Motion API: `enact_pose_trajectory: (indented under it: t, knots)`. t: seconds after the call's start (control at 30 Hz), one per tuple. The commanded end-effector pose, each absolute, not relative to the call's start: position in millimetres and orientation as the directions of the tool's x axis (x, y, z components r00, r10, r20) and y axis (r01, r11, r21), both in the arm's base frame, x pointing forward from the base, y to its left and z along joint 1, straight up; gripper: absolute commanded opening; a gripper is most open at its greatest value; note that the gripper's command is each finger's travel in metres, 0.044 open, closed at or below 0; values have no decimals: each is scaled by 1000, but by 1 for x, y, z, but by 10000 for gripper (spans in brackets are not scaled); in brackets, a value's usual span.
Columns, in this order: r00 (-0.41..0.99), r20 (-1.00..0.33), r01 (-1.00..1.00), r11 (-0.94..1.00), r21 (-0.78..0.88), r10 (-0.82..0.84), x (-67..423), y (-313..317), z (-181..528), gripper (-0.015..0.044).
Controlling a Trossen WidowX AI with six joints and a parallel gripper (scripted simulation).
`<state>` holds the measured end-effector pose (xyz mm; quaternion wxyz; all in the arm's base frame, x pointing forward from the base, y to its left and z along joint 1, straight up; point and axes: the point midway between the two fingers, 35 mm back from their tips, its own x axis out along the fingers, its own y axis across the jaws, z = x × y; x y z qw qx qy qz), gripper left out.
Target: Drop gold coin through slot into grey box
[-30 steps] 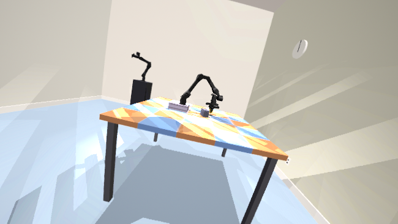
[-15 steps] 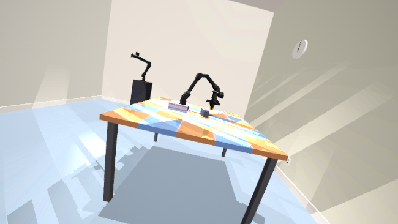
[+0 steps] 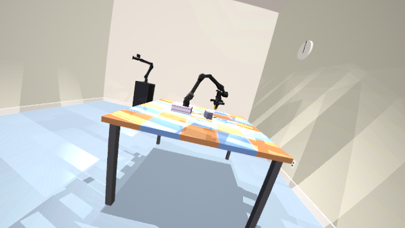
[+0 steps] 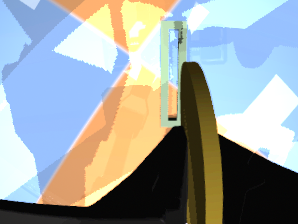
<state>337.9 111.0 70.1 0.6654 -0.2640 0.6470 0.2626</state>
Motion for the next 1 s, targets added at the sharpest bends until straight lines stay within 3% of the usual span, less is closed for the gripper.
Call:
enact_pose_trajectory:
  t: [0.0, 0.5, 0.97]
  knots:
    - [25, -1000, -772, 635, -15, 6, 337, 111, 72, 0]
    - [24, -1000, -985, 169, -23, 6, 336, 113, 72, 0]
    - [24, -1000, -951, -309, -25, 6, 335, 115, 72, 0]
